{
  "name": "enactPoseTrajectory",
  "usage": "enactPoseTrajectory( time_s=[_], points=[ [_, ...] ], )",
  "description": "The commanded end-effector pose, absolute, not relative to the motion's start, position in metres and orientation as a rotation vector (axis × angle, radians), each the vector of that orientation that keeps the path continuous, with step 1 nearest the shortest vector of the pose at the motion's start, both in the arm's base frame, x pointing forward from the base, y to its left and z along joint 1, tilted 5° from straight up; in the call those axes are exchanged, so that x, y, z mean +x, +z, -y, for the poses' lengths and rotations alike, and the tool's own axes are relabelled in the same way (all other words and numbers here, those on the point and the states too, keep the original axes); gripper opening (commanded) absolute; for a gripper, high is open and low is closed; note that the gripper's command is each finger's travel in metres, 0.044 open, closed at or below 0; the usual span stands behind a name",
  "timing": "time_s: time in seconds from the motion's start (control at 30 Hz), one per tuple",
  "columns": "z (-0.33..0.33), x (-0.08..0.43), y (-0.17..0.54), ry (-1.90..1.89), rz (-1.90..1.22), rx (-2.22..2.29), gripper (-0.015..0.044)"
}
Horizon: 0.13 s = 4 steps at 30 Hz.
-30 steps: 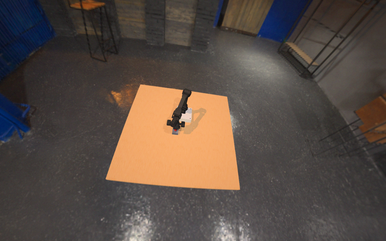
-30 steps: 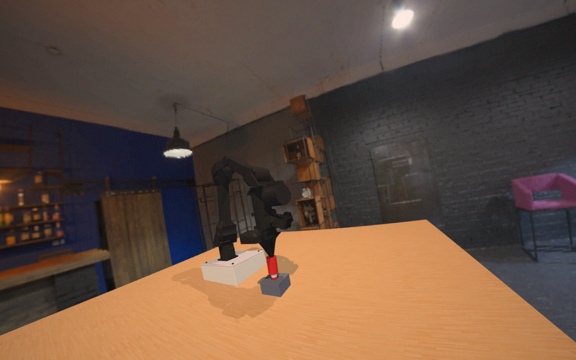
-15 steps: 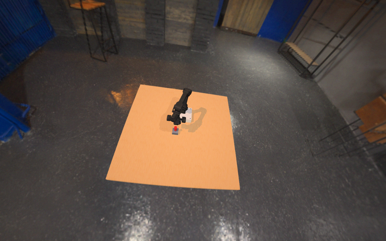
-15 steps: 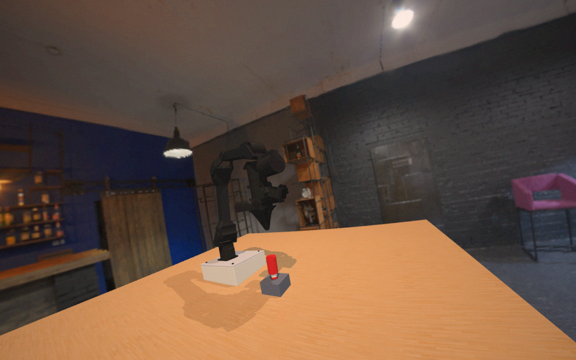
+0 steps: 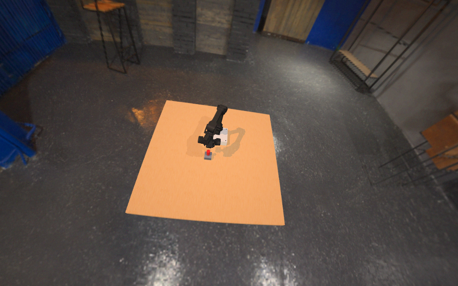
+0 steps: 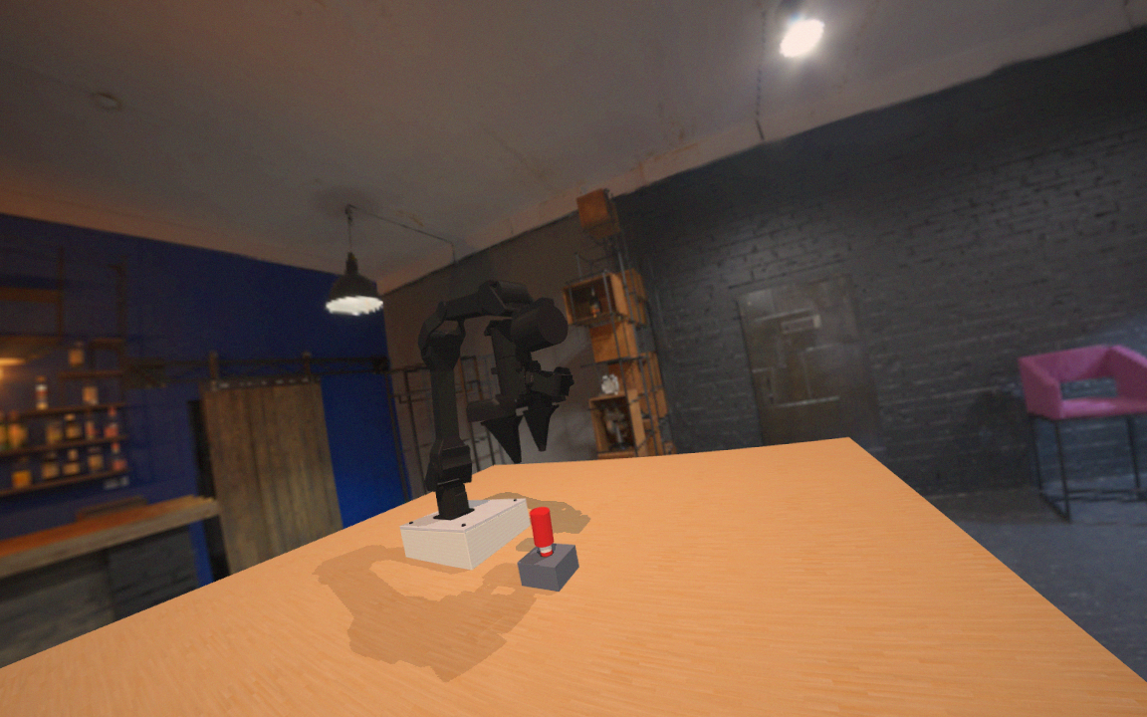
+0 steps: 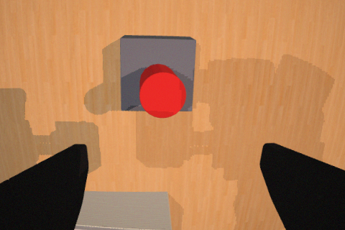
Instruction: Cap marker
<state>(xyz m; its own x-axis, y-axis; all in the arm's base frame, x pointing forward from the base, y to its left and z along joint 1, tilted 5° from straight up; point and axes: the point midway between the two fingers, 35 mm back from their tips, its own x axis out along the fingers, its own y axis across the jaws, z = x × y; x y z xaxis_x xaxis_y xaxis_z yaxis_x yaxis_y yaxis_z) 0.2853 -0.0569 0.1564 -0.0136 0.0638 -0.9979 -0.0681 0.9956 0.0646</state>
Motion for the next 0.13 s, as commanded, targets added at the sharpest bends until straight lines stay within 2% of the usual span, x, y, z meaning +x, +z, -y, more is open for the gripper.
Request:
enactPoseTrajectory(
  time_s=[0.0,0.03,0.1],
  points=[
    [0.0573,0.2858,0.1577,0.106,-1.578,-0.008,0.0420],
    [0.0573,0.2858,0.1577,0.106,-1.578,-0.008,0.0440],
    [0.0573,0.2858,0.1577,0.106,-1.578,-0.008,0.0440]
  ],
)
